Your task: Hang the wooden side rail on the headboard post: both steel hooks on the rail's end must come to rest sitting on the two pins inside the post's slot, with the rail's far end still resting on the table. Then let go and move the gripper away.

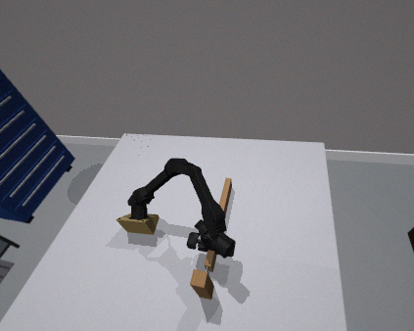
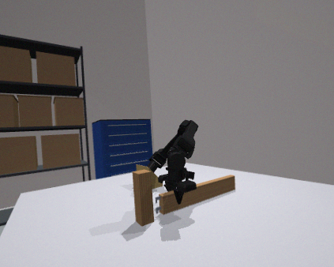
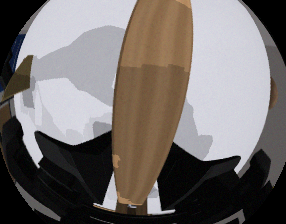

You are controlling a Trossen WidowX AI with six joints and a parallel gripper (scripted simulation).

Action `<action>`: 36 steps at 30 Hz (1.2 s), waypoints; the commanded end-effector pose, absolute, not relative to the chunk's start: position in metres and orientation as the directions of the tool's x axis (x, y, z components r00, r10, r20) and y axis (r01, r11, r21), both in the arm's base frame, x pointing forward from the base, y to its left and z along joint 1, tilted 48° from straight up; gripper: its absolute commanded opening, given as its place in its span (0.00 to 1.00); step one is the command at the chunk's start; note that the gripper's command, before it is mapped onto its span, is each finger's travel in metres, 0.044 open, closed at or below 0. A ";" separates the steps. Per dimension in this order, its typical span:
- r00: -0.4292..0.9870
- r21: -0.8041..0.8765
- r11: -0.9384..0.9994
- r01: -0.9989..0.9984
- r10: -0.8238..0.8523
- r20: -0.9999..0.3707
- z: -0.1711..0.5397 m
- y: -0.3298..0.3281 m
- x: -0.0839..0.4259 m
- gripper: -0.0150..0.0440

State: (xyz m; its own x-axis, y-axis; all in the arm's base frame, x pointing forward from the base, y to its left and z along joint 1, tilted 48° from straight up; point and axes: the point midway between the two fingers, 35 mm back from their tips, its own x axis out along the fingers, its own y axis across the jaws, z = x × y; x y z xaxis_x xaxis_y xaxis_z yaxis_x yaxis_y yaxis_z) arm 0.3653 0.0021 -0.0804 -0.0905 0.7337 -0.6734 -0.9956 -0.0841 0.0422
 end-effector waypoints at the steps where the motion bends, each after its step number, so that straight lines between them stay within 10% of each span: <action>1: -0.079 0.025 -0.083 -0.996 0.732 -0.677 -0.078 -0.002 0.369 0.25; 36: -0.079 0.025 -0.083 -0.996 0.732 -0.677 -0.074 -0.007 0.369 0.25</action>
